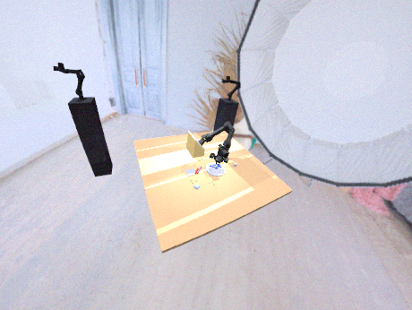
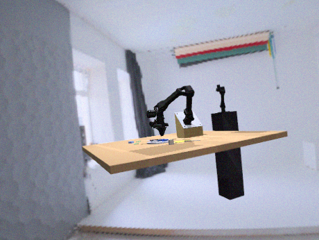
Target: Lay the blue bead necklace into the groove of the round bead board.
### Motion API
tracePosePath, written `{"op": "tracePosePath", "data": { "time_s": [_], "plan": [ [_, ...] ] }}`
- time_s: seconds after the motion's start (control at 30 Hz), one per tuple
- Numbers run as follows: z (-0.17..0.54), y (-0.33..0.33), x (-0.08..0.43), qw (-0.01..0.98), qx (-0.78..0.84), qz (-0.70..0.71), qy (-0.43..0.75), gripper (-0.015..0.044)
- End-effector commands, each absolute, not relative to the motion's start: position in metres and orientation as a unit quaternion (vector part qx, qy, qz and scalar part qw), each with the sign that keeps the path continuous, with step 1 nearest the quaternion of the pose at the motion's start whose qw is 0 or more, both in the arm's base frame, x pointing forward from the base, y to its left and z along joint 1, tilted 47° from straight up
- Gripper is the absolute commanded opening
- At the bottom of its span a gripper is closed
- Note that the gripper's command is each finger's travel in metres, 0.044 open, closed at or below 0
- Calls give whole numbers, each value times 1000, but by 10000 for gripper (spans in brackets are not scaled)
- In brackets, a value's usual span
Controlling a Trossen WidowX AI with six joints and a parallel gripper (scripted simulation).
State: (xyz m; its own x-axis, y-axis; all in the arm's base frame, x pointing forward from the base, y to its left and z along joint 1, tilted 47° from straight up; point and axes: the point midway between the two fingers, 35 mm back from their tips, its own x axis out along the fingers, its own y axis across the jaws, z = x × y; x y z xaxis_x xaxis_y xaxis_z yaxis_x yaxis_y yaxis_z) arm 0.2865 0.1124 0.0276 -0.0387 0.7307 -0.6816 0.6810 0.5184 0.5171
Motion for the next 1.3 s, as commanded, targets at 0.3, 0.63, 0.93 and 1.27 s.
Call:
{"op": "tracePosePath", "data": {
  "time_s": [0.3,0.63,0.93,1.27],
  "plan": [
    [28,107,295,372,583,-132,710,120],
    [23,113,296,376,584,-128,708,120],
    [14,122,295,374,584,-130,709,120],
    [3,133,293,372,583,-131,710,120]
  ]
}}
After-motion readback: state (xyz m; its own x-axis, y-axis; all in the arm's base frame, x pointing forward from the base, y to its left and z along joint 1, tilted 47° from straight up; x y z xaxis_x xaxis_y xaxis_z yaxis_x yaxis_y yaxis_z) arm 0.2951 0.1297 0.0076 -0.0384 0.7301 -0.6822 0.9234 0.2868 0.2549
